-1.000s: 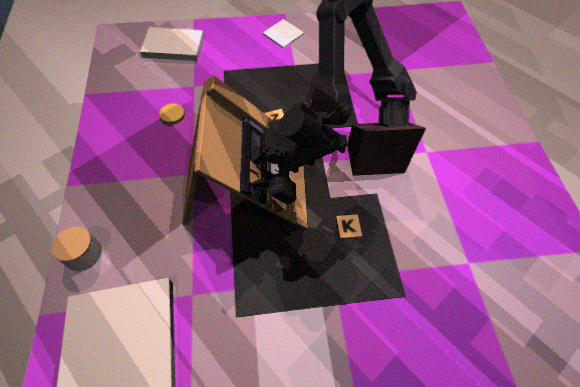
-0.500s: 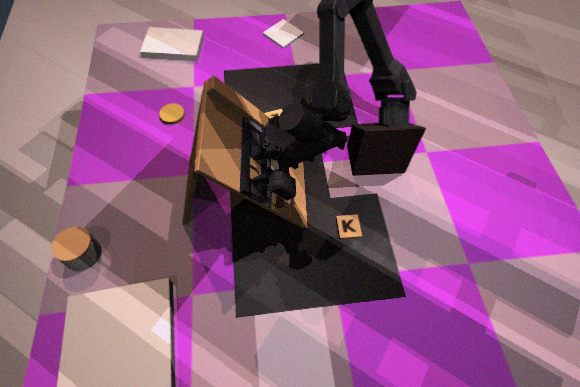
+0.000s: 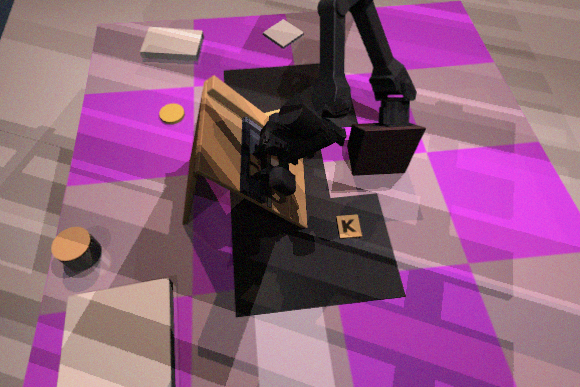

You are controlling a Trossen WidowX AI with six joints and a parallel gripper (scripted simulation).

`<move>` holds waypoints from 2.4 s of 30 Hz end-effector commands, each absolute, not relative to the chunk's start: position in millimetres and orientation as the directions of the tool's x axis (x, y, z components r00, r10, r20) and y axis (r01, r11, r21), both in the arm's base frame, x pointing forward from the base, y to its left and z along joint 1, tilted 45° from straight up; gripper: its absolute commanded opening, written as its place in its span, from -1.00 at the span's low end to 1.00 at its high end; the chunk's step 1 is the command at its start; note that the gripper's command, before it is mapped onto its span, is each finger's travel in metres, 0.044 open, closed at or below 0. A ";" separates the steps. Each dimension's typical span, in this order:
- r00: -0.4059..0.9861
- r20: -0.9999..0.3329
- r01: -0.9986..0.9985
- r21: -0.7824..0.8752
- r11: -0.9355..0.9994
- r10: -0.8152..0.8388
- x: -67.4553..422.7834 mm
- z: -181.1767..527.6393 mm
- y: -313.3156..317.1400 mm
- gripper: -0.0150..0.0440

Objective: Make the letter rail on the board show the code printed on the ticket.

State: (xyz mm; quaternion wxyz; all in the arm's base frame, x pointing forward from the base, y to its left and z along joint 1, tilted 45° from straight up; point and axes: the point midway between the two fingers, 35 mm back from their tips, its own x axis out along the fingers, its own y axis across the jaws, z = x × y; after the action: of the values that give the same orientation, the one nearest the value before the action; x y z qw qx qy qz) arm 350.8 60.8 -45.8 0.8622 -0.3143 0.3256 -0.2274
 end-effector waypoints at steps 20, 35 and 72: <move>0.684 -0.421 0.181 -0.693 0.697 -0.596 347.2 -36.5 49.9 -0.49; 0.683 -0.421 0.181 -0.694 0.697 -0.596 345.5 -30.0 43.3 -0.49; 0.683 -0.421 0.180 -0.695 0.696 -0.597 341.5 -14.5 27.5 -0.49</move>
State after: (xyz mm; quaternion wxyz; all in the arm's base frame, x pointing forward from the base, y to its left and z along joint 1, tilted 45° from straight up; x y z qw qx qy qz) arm 342.5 29.1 -15.0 0.8614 -0.3157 0.3263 -0.2276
